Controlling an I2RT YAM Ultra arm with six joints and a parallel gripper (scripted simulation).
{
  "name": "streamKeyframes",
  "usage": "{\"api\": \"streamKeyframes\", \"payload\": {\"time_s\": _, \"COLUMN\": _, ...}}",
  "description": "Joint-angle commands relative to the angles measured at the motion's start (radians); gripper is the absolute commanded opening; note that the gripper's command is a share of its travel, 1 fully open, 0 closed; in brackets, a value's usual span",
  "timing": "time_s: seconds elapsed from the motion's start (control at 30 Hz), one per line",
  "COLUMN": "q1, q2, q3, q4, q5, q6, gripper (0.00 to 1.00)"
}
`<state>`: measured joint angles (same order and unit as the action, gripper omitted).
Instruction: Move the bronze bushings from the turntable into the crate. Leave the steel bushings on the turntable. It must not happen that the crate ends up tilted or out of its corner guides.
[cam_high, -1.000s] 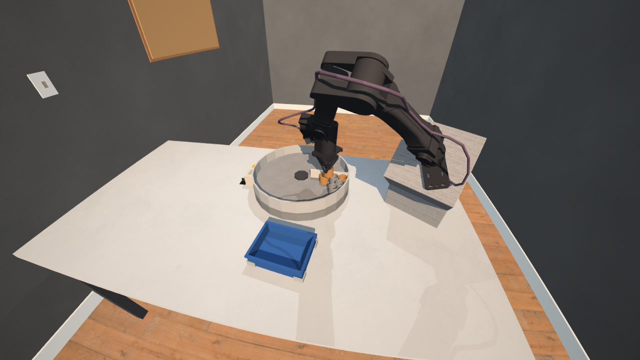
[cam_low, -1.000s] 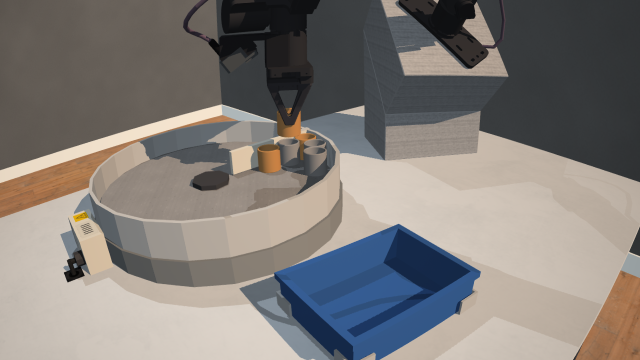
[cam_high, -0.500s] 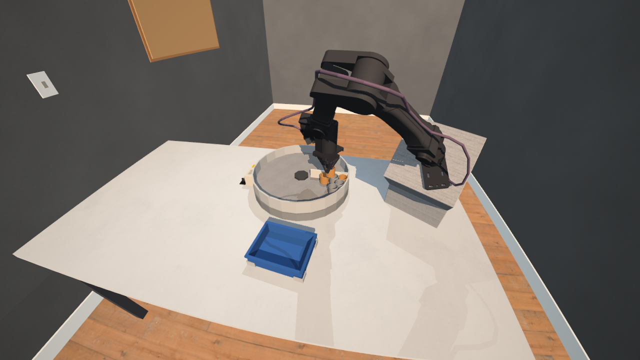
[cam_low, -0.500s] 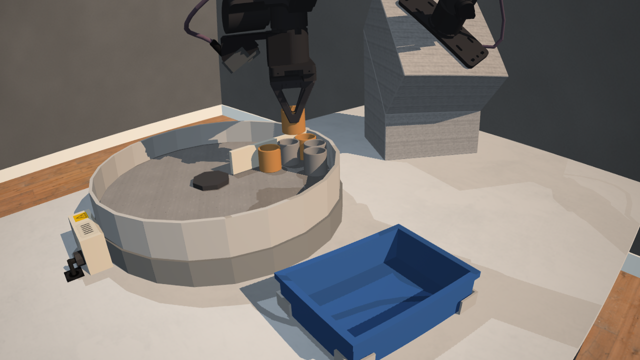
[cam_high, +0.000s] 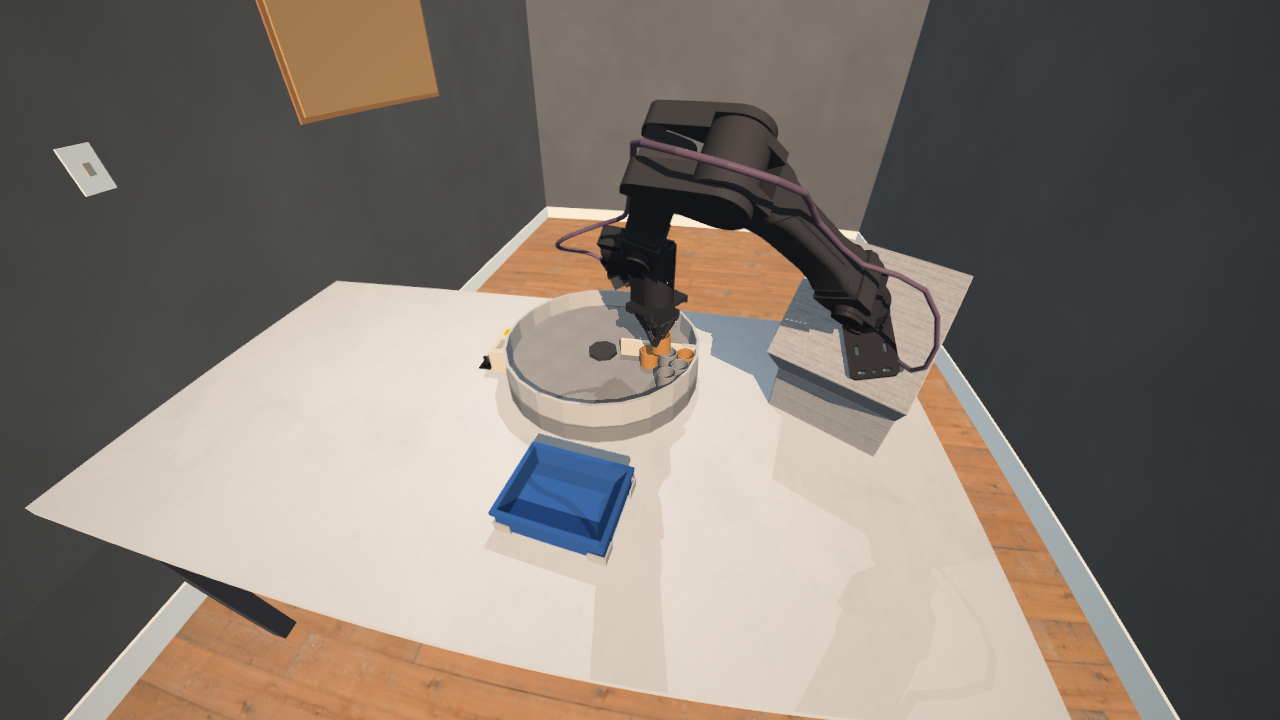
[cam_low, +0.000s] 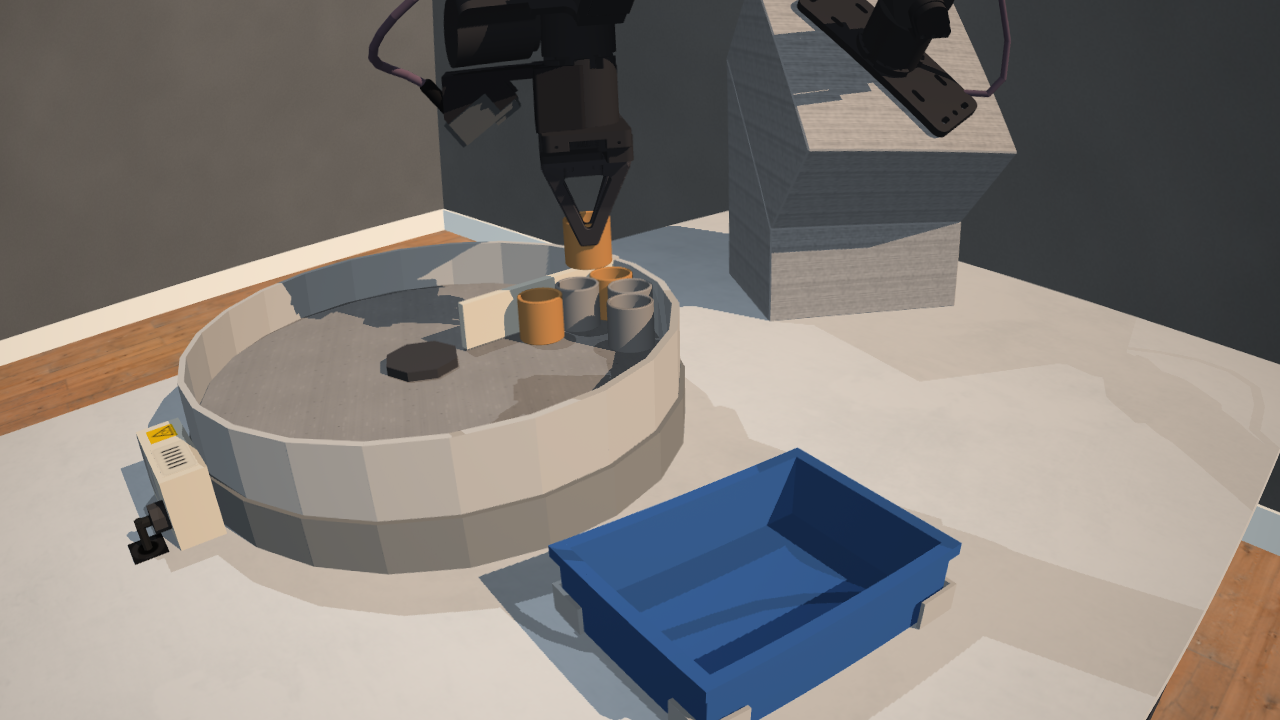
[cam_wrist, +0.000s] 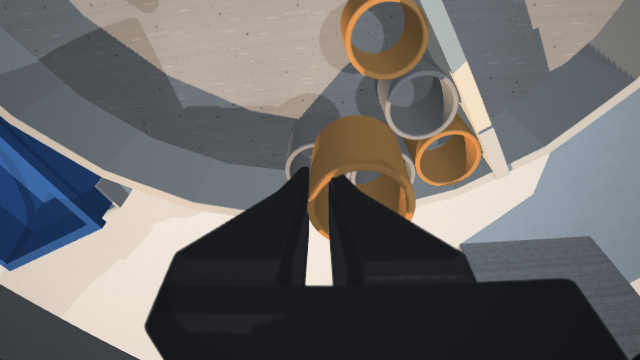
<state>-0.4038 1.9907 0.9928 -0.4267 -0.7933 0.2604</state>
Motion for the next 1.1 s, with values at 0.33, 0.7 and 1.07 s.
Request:
{"api": "streamKeyframes", "payload": {"time_s": 0.33, "q1": -0.030, "q2": -0.030, "q3": 0.030, "q4": -0.018, "q5": -0.005, "q6": -0.005, "gripper": 0.00}}
{"api": "streamKeyframes", "payload": {"time_s": 0.7, "q1": 0.035, "q2": -0.080, "q3": 0.028, "q4": -0.021, "q5": 0.013, "q6": 0.069, "gripper": 0.00}}
{"api": "streamKeyframes", "payload": {"time_s": 1.07, "q1": 0.254, "q2": -0.263, "q3": 0.104, "q4": -0.074, "q5": 0.062, "q6": 0.354, "gripper": 0.00}}
